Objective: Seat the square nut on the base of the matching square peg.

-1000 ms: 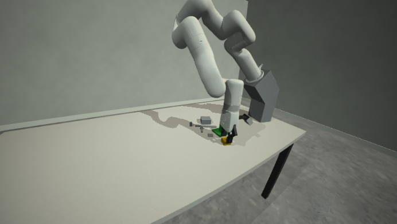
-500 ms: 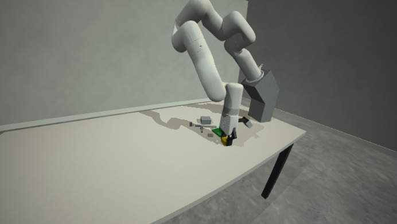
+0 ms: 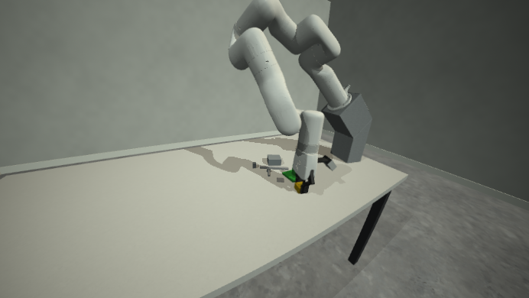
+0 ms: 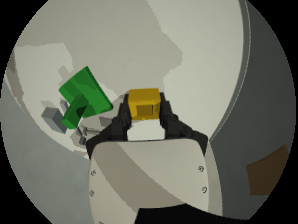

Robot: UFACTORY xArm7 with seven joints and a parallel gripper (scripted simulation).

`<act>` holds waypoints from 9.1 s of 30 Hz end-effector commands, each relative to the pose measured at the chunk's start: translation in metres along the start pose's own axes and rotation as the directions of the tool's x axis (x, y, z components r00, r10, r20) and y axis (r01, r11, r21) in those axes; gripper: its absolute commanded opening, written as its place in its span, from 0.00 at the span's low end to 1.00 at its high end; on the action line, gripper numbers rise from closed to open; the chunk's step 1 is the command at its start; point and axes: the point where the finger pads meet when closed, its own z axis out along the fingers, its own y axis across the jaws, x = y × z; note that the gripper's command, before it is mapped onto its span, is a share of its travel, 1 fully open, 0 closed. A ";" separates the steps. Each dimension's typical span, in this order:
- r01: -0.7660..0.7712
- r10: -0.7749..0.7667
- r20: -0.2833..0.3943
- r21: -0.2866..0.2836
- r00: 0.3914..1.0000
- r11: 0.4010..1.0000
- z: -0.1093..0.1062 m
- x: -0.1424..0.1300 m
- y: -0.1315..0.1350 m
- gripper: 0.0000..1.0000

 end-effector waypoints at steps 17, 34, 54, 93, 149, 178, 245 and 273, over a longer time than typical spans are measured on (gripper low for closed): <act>0.000 0.000 0.000 -0.002 1.000 1.000 -0.007 0.000 0.001 0.00; 0.000 0.000 0.000 -0.002 1.000 1.000 -0.046 0.000 0.001 0.00; 0.003 -0.003 0.001 -0.003 1.000 1.000 -0.068 0.001 -0.002 0.00; 0.251 -0.251 0.001 -0.002 0.968 0.968 -0.068 0.018 -0.101 0.00; 0.251 -0.251 0.000 -0.002 0.968 0.968 -0.055 0.018 -0.101 0.00; 0.251 -0.251 0.001 -0.002 0.968 0.968 -0.011 0.018 -0.101 0.00; 0.244 -0.244 -0.007 0.031 0.970 0.969 -0.079 0.006 -0.102 1.00; 0.251 -0.251 0.001 -0.002 0.968 0.968 -0.169 0.018 -0.101 1.00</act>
